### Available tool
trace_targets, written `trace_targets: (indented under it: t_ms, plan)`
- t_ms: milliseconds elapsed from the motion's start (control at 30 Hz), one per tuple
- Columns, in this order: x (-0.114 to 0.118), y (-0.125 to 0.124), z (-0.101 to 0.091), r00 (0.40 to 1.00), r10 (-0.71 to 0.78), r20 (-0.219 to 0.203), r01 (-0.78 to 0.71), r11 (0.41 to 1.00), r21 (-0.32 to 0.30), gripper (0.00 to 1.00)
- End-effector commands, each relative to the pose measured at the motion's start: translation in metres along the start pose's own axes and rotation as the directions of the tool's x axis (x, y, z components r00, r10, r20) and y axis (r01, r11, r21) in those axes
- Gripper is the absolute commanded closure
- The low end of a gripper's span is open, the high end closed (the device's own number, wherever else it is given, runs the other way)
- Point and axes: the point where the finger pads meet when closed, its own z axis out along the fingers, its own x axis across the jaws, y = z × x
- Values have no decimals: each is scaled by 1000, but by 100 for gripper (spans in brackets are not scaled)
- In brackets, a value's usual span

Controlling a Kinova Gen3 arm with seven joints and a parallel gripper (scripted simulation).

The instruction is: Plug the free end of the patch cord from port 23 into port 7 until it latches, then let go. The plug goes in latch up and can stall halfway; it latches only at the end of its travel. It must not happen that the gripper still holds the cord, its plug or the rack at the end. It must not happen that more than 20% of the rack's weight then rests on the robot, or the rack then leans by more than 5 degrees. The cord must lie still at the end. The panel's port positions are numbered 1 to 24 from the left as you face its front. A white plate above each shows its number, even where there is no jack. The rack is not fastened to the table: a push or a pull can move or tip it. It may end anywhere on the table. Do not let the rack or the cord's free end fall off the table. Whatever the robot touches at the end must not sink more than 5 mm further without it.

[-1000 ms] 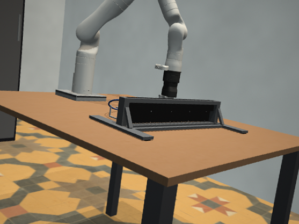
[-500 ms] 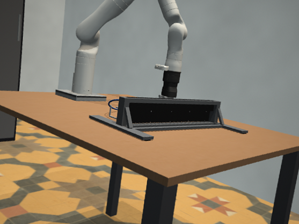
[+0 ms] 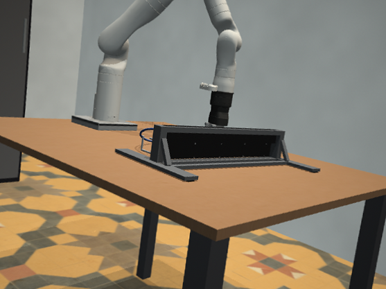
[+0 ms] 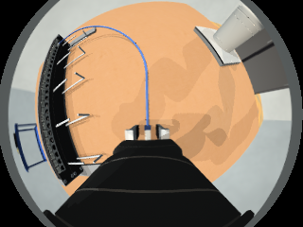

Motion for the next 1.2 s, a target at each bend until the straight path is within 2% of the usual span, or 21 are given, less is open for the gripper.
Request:
trace_targets:
  t_ms: [0, 1167]
  plan:
    - [1, 1, 1, 1000, 6, -2, -6, 1000, -5, 27]
    - [2, 1, 7, 1000, 7, -3, -7, 1000, -4, 27]
